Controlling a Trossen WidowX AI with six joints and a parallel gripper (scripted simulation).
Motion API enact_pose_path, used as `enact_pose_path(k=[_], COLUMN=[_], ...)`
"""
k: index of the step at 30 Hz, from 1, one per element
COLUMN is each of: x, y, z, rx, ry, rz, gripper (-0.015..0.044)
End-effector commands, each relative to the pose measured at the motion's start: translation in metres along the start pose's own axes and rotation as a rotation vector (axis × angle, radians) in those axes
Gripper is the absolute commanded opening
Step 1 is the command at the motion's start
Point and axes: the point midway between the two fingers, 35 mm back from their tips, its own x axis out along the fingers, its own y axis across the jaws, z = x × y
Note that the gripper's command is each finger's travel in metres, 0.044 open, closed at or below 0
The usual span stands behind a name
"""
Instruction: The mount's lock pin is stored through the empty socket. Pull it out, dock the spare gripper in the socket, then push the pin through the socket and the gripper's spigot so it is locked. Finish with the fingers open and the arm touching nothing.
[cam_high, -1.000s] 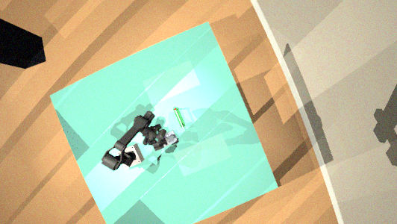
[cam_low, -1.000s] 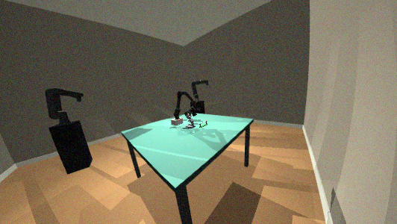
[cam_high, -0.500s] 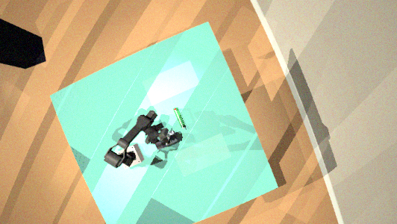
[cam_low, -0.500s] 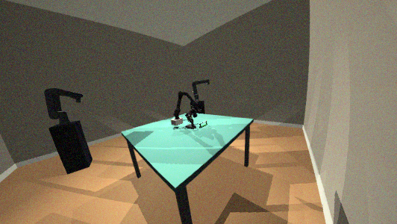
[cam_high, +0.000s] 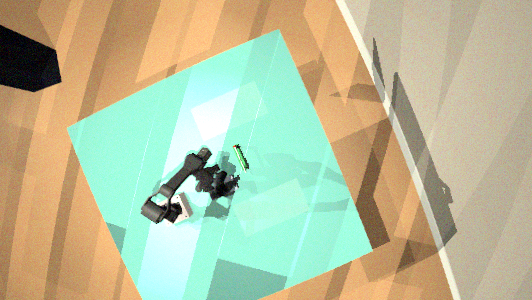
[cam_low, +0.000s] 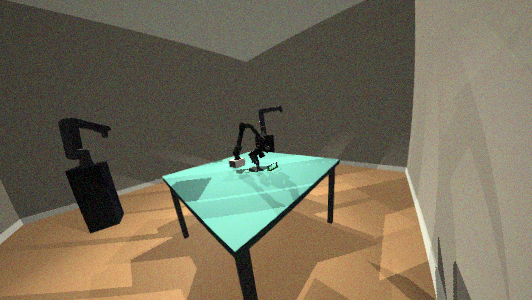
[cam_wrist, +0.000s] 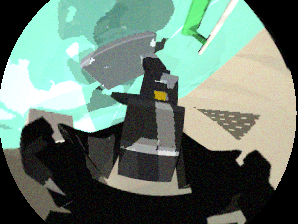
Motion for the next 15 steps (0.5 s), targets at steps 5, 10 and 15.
enact_pose_path(k=[5,10,15], x=[-0.0001,-0.0001,-0.0001], y=[-0.0001,-0.0001,-0.0001], z=[0.0000,0.0000,0.0000], rx=[0.003,0.003,0.003], ry=[-0.001,-0.001,-0.001], rz=[0.000,0.000,0.000], gripper=[0.0079,0.0210,0.0341])
